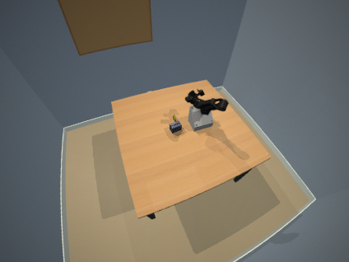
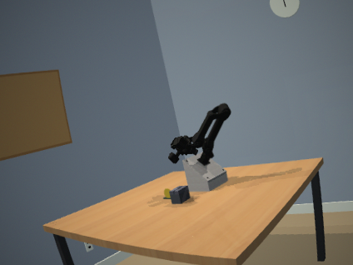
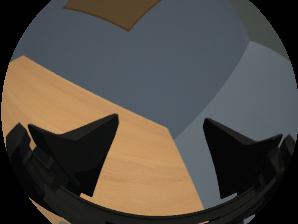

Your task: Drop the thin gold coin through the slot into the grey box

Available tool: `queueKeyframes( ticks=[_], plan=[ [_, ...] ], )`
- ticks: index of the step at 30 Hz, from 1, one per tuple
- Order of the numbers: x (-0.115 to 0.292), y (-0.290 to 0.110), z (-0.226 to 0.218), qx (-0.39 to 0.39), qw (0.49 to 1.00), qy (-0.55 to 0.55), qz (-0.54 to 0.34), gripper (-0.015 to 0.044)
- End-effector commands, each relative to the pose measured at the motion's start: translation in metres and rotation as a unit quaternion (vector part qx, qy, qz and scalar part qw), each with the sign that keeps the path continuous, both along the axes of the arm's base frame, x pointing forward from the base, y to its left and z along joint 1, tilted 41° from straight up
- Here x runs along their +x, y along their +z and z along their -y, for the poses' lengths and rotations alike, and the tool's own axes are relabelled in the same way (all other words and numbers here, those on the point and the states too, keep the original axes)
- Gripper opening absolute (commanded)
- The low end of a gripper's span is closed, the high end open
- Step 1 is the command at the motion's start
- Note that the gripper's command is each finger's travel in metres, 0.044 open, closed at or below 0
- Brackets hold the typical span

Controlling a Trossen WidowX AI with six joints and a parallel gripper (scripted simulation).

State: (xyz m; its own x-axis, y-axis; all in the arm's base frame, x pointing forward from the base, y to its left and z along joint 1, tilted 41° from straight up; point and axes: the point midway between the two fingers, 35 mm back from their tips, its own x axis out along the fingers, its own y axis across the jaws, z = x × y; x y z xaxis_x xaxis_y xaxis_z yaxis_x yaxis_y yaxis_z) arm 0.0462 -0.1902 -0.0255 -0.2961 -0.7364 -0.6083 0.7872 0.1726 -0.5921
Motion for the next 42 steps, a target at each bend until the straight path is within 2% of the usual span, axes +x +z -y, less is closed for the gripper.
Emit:
queueKeyframes(
  ticks=[1,4,8,9,12,16,25,33,36,42],
  plan=[
    [0.002,-0.001,0.000,0.007,1.000,0.007,-0.005,0.0374],
    [0.025,-0.015,0.002,0.102,0.987,0.105,-0.071,0.0295],
    [0.063,-0.035,-0.002,0.248,0.911,0.286,-0.161,0.0190],
    [0.073,-0.040,-0.004,0.279,0.883,0.332,-0.178,0.0164],
    [0.100,-0.051,-0.015,0.357,0.781,0.468,-0.209,0.0161],
    [0.135,-0.059,-0.034,0.417,0.613,0.636,-0.213,0.0161],
    [0.175,-0.056,-0.066,0.419,0.349,0.825,-0.150,0.0161],
    [0.205,-0.040,-0.090,0.344,0.169,0.922,-0.060,0.0161],
    [0.213,-0.033,-0.096,0.316,0.130,0.939,-0.034,0.0161],
    [0.213,-0.033,-0.096,0.315,0.129,0.940,-0.034,0.0161]
  ],
)
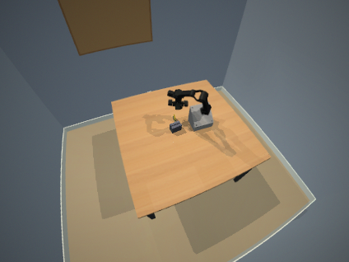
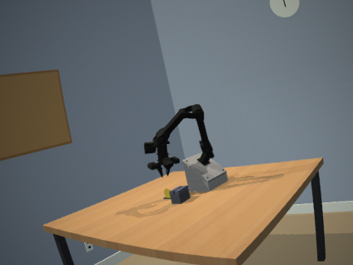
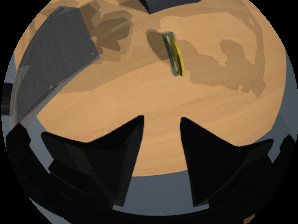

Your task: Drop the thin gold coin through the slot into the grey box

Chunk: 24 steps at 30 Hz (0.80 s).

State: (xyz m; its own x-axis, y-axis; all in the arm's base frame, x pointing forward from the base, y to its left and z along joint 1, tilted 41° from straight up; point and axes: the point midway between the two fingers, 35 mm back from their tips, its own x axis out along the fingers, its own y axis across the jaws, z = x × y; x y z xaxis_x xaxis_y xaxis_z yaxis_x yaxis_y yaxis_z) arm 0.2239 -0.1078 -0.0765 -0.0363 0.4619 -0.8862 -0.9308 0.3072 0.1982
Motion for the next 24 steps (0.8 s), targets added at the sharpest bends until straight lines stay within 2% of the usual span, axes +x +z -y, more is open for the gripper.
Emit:
queueKeyframes(
  ticks=[1,12,16,24],
  plan=[
    [0.035,0.018,-0.014,0.108,0.980,0.118,0.115,0.0161],
    [0.036,0.018,-0.014,0.108,0.980,0.118,0.115,0.0161],
    [0.037,-0.007,-0.035,0.109,0.980,0.118,0.116,0.0161],
    [0.037,-0.016,-0.044,0.109,0.980,0.118,0.116,0.0161]
  ],
)
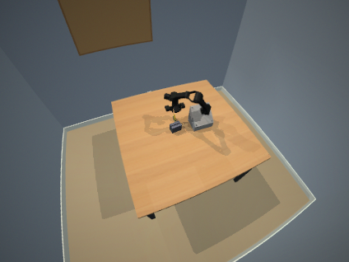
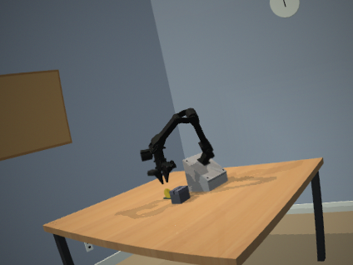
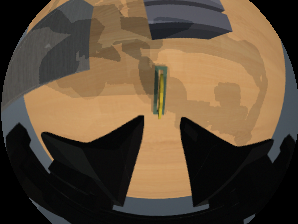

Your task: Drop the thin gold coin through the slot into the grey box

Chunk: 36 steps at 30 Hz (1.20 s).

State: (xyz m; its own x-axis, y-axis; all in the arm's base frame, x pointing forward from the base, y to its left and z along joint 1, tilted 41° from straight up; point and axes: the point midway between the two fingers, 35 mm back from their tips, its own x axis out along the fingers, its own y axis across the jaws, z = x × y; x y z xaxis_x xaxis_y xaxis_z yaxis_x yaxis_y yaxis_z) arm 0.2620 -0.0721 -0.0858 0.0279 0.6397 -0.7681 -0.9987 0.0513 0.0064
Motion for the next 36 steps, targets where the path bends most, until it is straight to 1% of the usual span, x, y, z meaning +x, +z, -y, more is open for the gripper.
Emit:
queueKeyframes(
  ticks=[1,36],
  plan=[
    [-0.001,-0.009,-0.011,0.003,1.000,0.000,-0.002,0.0161],
    [0.002,-0.048,-0.045,0.004,1.000,-0.001,-0.002,0.0161]
  ],
)
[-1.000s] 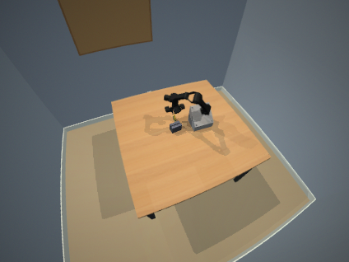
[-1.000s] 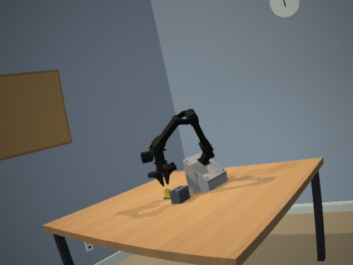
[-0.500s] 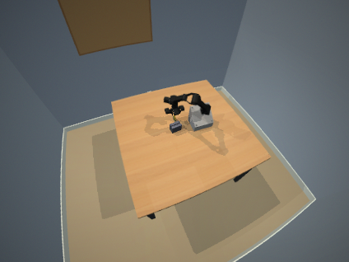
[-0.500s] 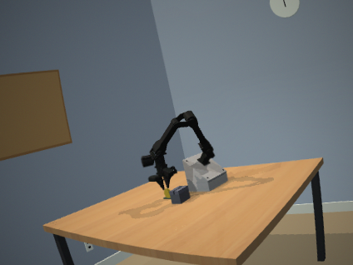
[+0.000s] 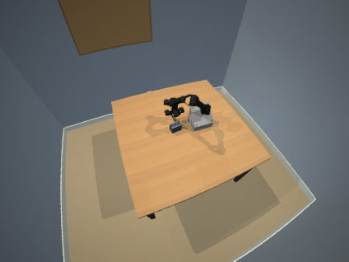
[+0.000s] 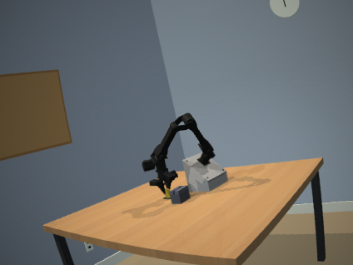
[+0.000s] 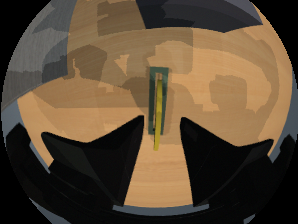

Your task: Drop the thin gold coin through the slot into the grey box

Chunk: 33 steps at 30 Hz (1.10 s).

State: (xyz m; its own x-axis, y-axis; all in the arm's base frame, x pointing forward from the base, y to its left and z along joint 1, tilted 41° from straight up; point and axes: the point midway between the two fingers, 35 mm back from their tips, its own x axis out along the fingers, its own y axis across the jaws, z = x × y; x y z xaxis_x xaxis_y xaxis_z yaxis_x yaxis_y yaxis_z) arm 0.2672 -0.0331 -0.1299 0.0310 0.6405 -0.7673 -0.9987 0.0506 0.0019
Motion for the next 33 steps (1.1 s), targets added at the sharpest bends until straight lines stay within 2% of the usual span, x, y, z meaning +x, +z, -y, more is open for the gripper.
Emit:
queueKeyframes(
  ticks=[1,14,20,33],
  plan=[
    [-0.003,-0.005,-0.007,0.003,1.000,-0.001,-0.004,0.0161],
    [-0.004,-0.019,-0.020,0.005,1.000,-0.001,-0.004,0.0161],
    [-0.004,-0.019,-0.020,0.005,1.000,-0.001,-0.004,0.0003],
    [-0.004,-0.018,-0.019,0.003,1.000,-0.003,-0.004,0.0000]
  ],
)
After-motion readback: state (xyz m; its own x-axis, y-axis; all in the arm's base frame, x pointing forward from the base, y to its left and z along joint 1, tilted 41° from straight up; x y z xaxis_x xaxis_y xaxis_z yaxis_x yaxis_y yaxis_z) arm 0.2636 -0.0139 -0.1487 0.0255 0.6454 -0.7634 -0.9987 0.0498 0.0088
